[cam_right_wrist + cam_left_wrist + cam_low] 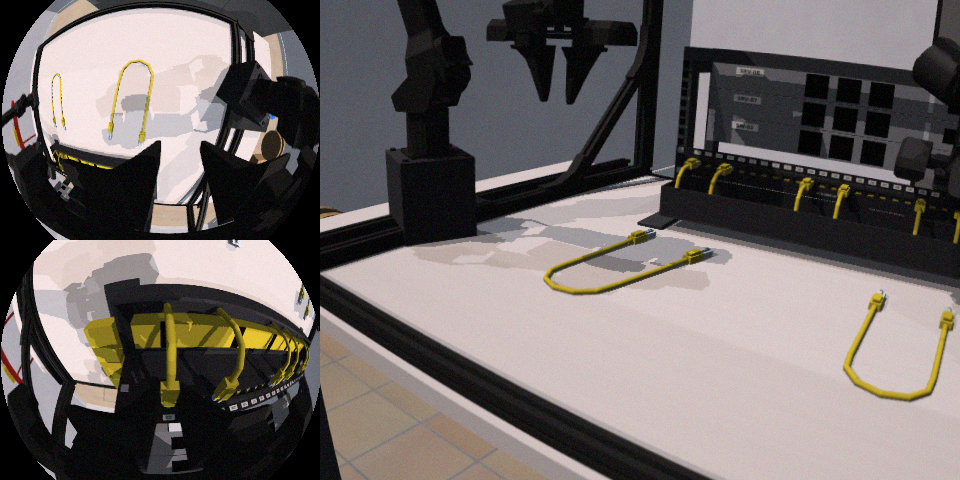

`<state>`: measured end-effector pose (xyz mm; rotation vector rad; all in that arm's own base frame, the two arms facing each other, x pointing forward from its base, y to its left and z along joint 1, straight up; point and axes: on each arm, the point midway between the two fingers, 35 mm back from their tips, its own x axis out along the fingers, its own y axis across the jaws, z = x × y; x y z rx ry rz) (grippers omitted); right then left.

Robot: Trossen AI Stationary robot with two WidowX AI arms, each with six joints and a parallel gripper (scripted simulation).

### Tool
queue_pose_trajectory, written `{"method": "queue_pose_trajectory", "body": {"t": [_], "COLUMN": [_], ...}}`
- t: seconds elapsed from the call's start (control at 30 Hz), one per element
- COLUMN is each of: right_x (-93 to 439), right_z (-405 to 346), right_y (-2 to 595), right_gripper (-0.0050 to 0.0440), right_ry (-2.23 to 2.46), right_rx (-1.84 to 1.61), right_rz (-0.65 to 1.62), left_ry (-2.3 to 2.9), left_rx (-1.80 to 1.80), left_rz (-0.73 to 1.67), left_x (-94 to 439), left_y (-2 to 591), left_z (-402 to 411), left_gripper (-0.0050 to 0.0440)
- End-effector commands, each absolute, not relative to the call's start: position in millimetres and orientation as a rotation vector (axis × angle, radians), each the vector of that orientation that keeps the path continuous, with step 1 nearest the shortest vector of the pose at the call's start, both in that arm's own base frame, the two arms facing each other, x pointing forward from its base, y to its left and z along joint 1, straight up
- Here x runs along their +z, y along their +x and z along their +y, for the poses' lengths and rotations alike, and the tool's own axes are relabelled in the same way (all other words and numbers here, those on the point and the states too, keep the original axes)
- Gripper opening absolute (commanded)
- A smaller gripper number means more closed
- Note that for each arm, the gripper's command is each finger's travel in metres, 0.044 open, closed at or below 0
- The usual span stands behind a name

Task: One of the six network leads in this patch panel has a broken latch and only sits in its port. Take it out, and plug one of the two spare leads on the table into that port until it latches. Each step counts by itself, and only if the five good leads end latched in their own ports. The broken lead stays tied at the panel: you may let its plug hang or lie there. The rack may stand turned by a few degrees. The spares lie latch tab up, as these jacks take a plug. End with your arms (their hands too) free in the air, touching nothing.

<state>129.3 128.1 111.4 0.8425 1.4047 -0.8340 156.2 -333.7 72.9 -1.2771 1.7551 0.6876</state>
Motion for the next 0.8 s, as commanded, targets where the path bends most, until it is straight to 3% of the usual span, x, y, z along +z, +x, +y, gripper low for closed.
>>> {"method": "queue_pose_trajectory", "body": {"t": [0.0,0.47,0.5,0.77], "right_x": [111.4,111.4,111.4,111.4], "right_z": [128.1,128.1,128.1,128.1], "right_y": [129.3,129.3,129.3,129.3], "right_gripper": [0.0176,0.0176,0.0176,0.0176], "right_ry": [0.842,0.842,0.842,0.842], "right_rx": [-0.834,-0.834,-0.834,-0.834], "right_rz": [1.405,1.405,1.405,1.405], "left_ry": [-1.277,-1.277,-1.282,-1.282], "left_rx": [0.687,0.687,0.699,0.699], "left_rz": [1.755,1.755,1.747,1.747], "left_x": [71.9,71.9,72.8,72.8], "left_y": [155.0,155.0,156.7,156.7], "left_z": [-338.4,-338.4,-334.2,-334.2], "left_gripper": [0.0055,0.0055,0.0176,0.0176]}}
